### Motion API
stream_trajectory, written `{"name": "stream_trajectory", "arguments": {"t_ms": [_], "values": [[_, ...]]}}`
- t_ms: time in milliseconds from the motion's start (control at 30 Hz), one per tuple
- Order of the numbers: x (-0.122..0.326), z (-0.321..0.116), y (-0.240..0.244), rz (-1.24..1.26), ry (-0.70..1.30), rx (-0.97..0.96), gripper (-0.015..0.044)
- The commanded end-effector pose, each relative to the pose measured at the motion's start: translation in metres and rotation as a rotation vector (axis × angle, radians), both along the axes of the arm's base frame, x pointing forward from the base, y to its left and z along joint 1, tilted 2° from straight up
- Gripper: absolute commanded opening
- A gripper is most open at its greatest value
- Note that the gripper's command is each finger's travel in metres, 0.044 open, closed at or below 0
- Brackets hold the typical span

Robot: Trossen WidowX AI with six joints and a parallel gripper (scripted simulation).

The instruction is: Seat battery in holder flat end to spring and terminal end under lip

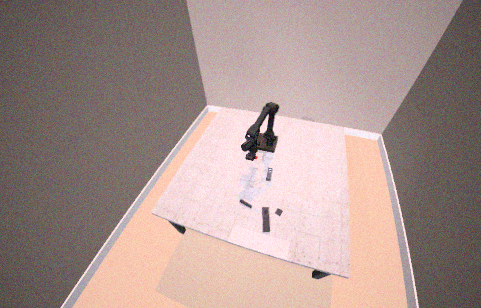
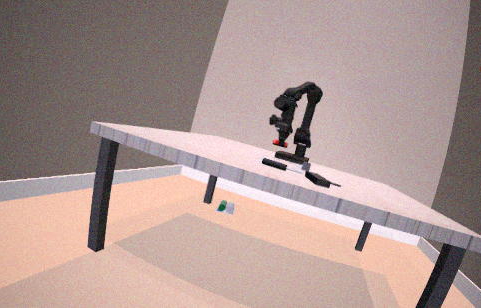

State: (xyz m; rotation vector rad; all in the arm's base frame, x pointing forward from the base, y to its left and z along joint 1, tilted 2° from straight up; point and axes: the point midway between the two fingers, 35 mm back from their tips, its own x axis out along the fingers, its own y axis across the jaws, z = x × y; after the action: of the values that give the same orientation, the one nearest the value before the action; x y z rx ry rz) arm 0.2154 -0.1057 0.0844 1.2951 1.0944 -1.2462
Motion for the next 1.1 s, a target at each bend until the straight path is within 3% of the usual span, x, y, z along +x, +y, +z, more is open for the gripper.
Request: {"name": "stream_trajectory", "arguments": {"t_ms": [0, 700, 1067], "values": [[0.017, 0.000, 0.014, 0.240, 0.020, -0.008, 0.0084], [0.093, 0.011, 0.141, 1.610, 0.027, -0.073, 0.0084], [0.097, 0.002, 0.145, 1.645, -0.014, -0.119, 0.0084]]}}
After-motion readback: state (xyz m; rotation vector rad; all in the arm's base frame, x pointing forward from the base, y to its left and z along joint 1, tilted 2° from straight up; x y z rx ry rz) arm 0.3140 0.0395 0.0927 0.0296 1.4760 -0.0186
